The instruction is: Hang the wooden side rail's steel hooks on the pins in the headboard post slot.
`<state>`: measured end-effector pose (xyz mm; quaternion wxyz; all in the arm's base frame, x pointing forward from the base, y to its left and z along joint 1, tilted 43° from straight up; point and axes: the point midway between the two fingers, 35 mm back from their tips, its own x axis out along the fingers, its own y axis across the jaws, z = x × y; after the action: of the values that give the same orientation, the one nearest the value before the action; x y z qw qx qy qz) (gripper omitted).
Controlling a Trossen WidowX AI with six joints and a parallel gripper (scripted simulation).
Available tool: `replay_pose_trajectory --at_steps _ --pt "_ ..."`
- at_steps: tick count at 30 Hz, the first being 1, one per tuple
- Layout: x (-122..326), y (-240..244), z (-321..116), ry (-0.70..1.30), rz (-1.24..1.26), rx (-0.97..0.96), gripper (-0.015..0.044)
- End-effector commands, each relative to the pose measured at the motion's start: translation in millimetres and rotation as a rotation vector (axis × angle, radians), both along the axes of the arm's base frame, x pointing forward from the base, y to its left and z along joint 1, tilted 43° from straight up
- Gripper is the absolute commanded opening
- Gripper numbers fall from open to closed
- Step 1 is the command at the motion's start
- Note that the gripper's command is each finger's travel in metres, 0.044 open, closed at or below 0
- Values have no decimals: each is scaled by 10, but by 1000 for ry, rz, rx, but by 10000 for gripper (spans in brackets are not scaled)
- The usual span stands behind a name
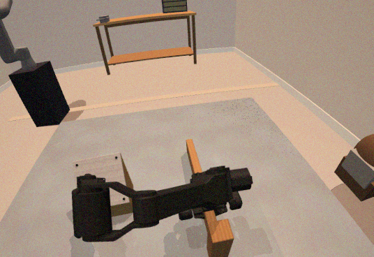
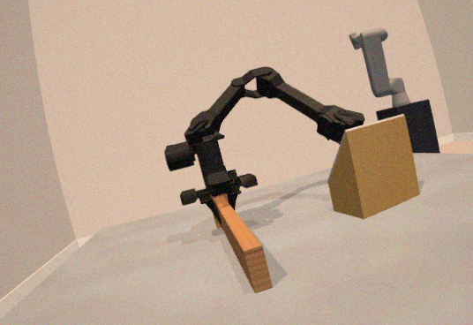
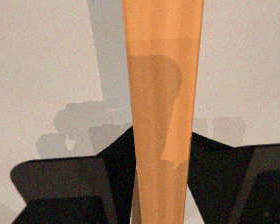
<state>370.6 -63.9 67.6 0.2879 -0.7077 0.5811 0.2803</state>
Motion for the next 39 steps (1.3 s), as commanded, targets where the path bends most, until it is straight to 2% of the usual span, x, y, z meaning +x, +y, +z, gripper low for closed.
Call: replay_pose_trajectory --at_steps 1,9,21,26,34,39 --pt "15 -5 2 -6 3 -5 0" --pt "17 -13 -6 -6 3 -5 0" --pt "-2 0 -7 1 1 0 315" --pt "-53 213 220 -4 2 -2 440" --pt "-71 267 280 -5 3 -3 440" --pt "-83 470 91 -5 3 -2 440"
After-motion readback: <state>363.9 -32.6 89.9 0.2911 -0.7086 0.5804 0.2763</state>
